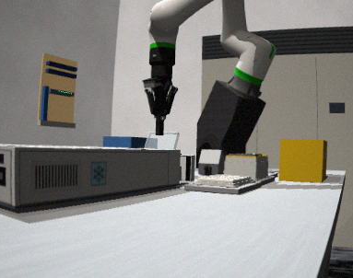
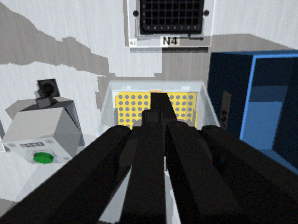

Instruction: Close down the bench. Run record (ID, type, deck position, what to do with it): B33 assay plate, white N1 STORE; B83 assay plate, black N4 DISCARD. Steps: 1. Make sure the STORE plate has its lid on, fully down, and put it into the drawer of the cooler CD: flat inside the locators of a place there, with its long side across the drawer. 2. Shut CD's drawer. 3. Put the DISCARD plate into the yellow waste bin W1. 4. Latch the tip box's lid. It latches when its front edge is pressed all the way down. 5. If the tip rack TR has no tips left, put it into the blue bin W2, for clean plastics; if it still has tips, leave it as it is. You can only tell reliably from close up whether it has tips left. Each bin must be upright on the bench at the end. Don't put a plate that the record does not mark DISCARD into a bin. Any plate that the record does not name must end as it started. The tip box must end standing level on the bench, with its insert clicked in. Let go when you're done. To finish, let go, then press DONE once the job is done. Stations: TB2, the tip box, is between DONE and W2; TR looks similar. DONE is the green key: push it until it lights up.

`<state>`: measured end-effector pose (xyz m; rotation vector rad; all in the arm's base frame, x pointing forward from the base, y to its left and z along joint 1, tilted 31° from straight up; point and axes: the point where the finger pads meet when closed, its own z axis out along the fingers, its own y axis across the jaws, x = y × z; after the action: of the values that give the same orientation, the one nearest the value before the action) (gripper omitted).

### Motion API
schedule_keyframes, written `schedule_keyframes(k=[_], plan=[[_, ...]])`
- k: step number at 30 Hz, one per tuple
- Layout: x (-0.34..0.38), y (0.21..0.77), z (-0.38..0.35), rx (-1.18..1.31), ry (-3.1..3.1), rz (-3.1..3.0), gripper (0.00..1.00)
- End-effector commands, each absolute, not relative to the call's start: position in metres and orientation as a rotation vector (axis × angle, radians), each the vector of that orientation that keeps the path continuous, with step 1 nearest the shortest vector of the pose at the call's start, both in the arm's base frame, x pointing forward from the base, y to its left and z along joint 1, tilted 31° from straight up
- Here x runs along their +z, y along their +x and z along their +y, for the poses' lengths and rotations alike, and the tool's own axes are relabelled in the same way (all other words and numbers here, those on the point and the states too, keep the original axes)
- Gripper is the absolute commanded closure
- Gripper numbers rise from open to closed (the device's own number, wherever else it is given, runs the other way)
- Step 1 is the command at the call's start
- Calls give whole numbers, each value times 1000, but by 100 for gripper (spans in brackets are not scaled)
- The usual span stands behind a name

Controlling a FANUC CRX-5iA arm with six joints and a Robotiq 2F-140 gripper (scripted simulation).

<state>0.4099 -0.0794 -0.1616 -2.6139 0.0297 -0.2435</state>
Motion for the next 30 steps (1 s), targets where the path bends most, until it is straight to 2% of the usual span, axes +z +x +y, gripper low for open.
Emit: schedule_keyframes(k=[1, 30], plan=[[-161, 407, -80, -245, -2615, 30, 90], [-162, 392, -80, -245, -2615, 30, 90]])
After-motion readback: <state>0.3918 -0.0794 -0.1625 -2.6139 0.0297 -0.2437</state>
